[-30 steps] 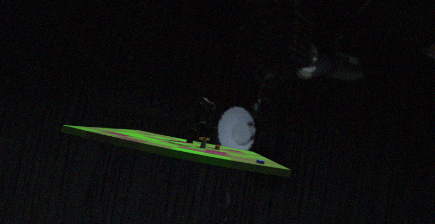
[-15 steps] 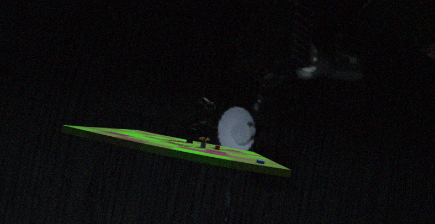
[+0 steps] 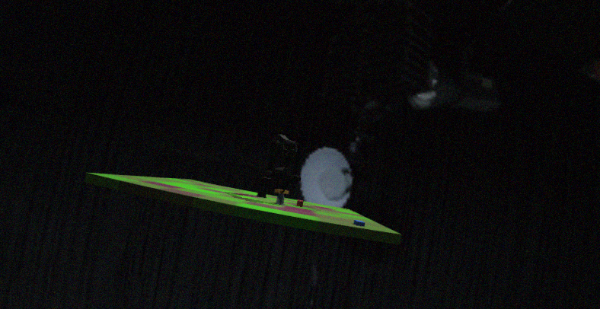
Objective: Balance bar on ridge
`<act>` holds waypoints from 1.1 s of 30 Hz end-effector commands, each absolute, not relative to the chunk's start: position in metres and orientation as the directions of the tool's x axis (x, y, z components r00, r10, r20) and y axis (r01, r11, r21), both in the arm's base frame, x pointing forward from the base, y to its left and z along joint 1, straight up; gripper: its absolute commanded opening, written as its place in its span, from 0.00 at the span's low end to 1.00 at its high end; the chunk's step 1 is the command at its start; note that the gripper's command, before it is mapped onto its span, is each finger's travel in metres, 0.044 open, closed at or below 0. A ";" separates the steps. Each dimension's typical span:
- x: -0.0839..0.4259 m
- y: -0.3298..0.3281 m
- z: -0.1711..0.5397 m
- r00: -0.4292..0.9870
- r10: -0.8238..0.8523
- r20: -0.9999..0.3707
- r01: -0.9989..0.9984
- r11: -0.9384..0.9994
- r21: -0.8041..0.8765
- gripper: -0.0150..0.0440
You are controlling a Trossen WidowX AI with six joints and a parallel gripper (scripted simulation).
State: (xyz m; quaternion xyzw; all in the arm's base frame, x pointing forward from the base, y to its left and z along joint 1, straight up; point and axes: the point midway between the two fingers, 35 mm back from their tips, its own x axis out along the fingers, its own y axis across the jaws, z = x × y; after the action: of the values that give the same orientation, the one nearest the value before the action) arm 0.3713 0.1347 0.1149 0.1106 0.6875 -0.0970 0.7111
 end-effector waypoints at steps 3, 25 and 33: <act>0.371 0.135 0.115 0.036 0.014 -0.999 0.290 0.957 0.024 0.25; 0.371 0.135 0.115 0.036 0.014 -0.999 0.290 0.957 0.024 0.25; 0.371 0.135 0.115 0.036 0.014 -0.999 0.290 0.957 0.024 0.52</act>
State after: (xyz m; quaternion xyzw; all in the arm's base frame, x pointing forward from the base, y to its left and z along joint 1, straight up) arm 0.3713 0.1347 0.1149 0.1106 0.6876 -0.0970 0.7111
